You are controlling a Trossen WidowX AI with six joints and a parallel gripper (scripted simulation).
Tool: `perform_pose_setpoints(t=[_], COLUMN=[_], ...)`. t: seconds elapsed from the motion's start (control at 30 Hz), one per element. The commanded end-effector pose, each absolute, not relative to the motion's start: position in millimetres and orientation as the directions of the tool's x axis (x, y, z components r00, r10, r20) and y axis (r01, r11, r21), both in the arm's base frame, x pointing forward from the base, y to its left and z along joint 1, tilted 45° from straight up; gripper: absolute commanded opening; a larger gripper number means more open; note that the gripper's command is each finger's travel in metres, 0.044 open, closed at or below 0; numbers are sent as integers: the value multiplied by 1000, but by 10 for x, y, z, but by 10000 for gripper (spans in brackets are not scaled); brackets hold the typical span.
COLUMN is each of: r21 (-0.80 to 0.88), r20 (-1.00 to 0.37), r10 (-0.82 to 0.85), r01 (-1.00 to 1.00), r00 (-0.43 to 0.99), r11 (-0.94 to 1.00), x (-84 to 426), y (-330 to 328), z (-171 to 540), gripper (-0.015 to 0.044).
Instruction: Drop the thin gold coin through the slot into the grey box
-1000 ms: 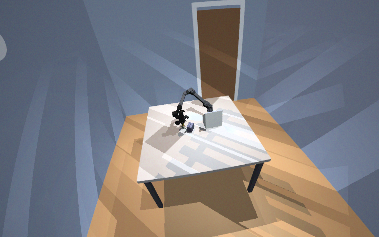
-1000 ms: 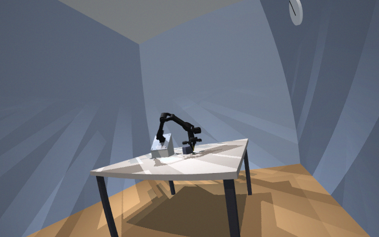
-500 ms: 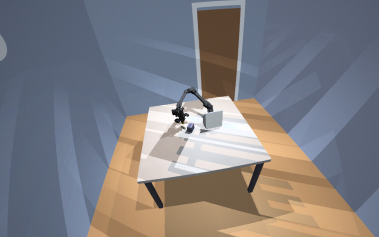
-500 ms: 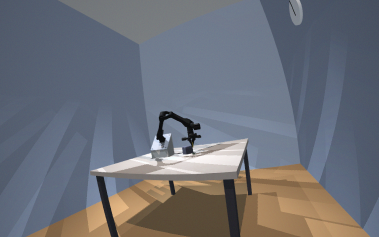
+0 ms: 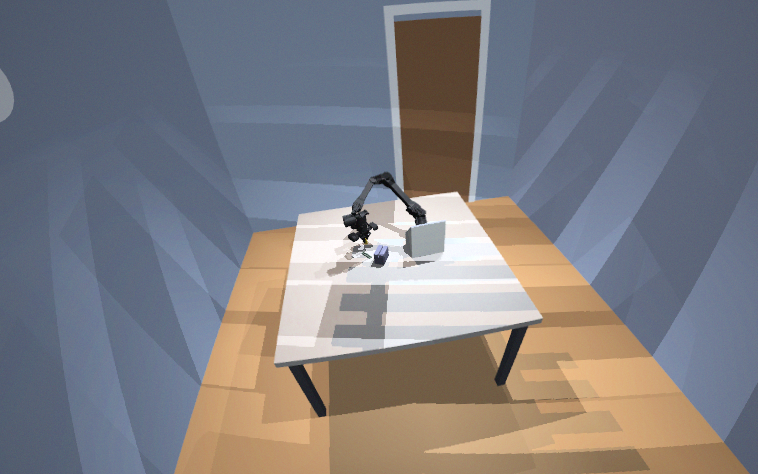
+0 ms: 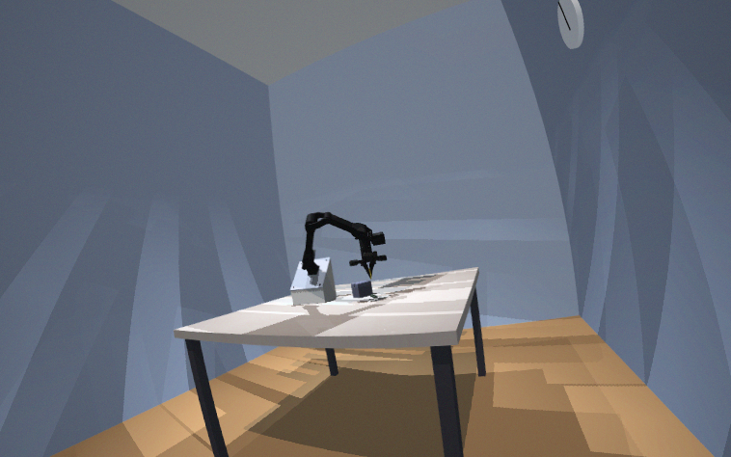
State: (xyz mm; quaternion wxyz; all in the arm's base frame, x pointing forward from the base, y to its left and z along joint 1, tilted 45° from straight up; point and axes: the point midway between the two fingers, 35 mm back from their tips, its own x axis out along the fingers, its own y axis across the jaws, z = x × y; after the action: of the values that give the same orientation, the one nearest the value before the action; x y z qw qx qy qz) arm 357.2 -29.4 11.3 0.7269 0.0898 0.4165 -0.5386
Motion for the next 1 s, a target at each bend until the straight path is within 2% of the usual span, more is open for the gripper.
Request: perform_pose_setpoints(t=[0.0,0.47,0.97], r21=[-246,85,387], r20=[-705,-705,-705], r10=[-705,-705,-705], r01=[907,996,874], r00=[75,75,75], r11=[342,21,-295], x=[3570,3544,3519], y=[-272,-246,-221], z=[120,93,67], gripper=[0,0,0])
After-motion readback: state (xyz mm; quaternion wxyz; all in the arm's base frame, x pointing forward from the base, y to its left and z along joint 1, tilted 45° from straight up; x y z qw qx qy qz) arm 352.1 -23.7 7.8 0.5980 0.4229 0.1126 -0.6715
